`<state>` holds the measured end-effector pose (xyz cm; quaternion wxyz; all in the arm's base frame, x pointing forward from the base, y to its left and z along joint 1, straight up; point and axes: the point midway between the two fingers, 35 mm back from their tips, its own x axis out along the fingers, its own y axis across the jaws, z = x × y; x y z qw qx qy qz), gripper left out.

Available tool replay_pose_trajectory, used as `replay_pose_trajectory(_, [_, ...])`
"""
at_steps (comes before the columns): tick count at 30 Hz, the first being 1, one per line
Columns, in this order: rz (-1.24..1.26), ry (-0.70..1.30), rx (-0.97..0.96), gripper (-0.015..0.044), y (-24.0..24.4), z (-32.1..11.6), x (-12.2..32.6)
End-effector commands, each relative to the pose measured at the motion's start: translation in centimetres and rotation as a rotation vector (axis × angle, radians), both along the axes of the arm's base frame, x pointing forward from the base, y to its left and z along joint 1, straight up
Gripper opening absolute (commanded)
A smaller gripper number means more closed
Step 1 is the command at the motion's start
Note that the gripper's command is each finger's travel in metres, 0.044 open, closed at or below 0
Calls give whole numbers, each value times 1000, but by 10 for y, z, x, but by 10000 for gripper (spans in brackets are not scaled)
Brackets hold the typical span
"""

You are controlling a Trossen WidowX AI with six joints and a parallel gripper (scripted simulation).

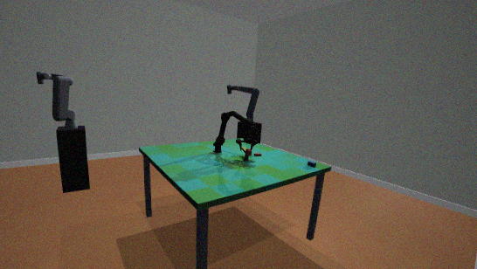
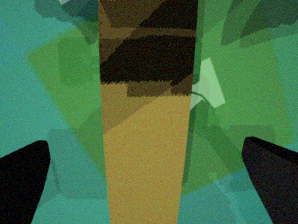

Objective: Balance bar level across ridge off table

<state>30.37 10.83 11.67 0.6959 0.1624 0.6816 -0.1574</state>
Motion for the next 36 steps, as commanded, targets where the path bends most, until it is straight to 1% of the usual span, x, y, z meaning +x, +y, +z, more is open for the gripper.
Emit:
replay_pose_trajectory(1, [0,-19,7,440,2,40,5])
replay_pose_trajectory(5, [0,-18,7,440,0,83,0])
replay_pose_trajectory(7, [0,-18,7,440,-1,90,-2])
replay_pose_trajectory(36, [0,-18,7,440,-1,90,-2])
